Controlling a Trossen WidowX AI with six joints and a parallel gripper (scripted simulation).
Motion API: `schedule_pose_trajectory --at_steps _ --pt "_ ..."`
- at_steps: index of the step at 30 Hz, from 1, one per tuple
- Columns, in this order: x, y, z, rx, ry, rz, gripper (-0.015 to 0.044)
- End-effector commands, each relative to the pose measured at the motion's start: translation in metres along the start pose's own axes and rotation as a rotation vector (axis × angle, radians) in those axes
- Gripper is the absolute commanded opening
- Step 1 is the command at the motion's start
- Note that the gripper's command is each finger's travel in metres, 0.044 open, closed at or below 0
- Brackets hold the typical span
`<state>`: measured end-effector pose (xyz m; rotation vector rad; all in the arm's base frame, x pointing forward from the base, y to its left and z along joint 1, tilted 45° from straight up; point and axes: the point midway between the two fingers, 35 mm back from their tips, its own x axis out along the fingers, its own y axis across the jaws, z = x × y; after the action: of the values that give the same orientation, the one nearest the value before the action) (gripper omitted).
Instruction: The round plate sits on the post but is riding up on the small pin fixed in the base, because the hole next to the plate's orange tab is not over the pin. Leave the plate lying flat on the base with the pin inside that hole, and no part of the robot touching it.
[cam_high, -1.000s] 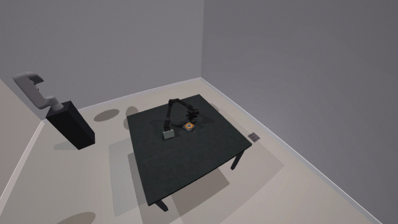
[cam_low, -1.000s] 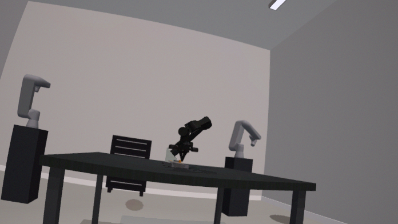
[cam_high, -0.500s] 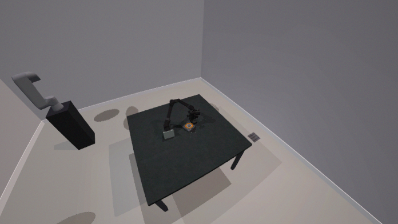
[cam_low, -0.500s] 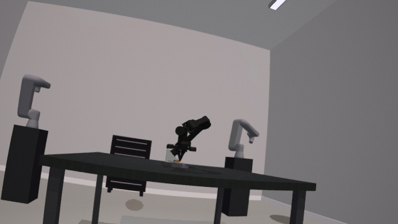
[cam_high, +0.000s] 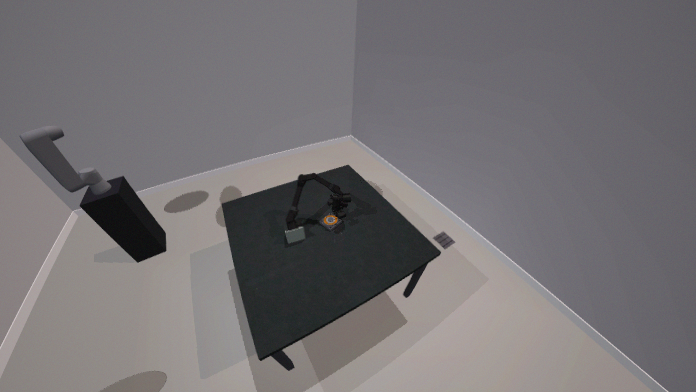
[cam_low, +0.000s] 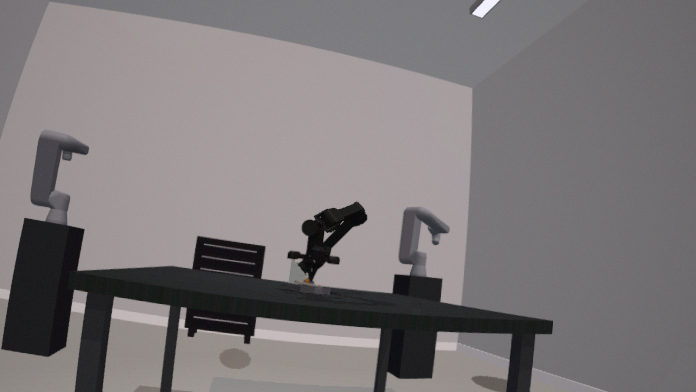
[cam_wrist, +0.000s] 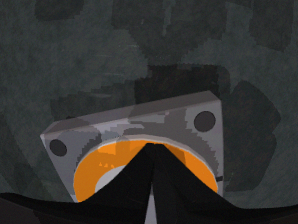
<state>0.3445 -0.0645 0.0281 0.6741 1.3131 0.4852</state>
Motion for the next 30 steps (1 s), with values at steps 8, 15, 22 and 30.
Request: schedule_pose_trajectory --at_steps 8,15,22,30 --pt "0.0 -0.019 -0.004 0.0 0.005 -0.006 0.0" --pt "-0.001 -0.028 -0.01 0.001 0.005 -0.006 0.0" --pt "-0.001 -0.035 -0.015 0.001 0.005 -0.007 0.0" --pt "-0.002 -0.04 -0.022 0.001 0.005 -0.007 0.0"
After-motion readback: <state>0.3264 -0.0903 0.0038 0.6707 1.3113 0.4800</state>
